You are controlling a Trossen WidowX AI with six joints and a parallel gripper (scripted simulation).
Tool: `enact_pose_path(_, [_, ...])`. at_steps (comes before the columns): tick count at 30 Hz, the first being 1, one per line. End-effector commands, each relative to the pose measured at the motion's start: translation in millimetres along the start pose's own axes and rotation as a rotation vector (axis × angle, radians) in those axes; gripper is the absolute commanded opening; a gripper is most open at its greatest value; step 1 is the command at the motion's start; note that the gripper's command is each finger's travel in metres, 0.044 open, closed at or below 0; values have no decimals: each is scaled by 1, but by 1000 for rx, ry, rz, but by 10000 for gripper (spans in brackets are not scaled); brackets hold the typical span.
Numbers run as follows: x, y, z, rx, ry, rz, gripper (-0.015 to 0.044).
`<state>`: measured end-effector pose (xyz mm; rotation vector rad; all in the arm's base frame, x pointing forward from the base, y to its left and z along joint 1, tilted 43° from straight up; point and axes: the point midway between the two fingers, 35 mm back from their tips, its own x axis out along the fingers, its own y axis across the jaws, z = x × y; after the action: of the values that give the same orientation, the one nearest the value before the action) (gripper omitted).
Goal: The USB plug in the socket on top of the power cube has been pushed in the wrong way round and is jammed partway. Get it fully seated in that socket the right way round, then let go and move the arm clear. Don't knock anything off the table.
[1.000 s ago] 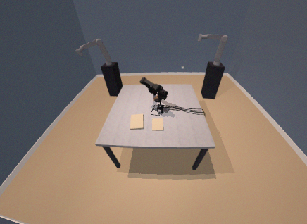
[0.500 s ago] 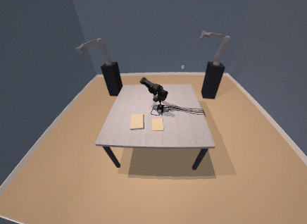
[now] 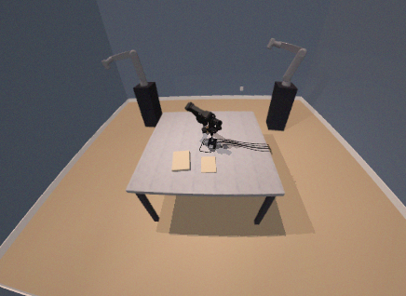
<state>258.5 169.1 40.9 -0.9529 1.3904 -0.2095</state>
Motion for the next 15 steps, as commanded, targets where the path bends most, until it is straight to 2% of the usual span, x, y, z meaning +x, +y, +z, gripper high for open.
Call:
enact_pose_path(1, [0, 0, 0, 121, 1, 1, 0])
enact_pose_path(15, [0, 0, 0, 487, 1, 0, 0])
